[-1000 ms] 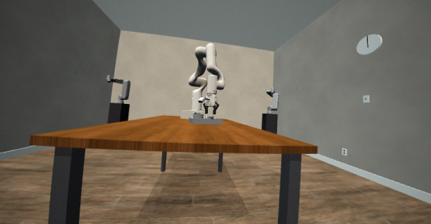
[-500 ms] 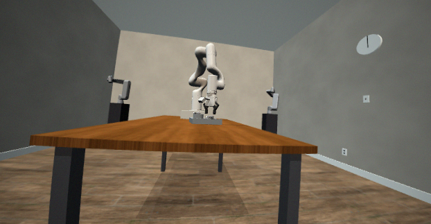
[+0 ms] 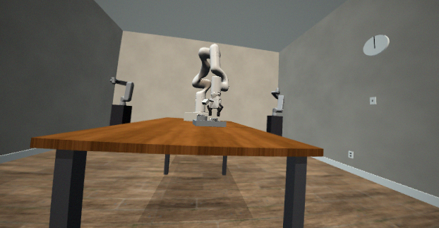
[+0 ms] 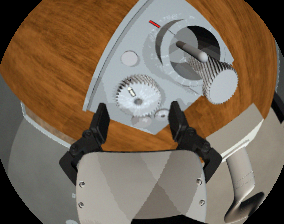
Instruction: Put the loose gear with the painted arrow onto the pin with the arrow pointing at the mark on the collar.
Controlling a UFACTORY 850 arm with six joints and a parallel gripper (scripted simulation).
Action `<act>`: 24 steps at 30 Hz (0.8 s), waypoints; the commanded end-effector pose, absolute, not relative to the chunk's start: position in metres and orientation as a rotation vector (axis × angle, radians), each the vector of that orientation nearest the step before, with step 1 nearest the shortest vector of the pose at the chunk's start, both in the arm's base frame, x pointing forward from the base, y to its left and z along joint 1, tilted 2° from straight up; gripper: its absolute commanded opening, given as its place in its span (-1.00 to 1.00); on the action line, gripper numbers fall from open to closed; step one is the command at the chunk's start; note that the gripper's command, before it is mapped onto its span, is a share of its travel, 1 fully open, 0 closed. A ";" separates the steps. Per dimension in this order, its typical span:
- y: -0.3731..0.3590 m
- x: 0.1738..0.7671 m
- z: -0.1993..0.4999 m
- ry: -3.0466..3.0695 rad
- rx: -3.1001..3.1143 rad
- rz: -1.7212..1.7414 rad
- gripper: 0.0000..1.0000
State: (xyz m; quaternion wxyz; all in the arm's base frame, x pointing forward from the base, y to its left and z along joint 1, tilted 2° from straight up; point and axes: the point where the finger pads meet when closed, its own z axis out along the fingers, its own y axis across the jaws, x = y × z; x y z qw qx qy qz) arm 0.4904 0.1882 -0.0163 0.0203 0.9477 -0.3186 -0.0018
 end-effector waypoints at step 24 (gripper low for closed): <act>0.188 0.491 -0.032 -0.989 2.940 -0.003 0.86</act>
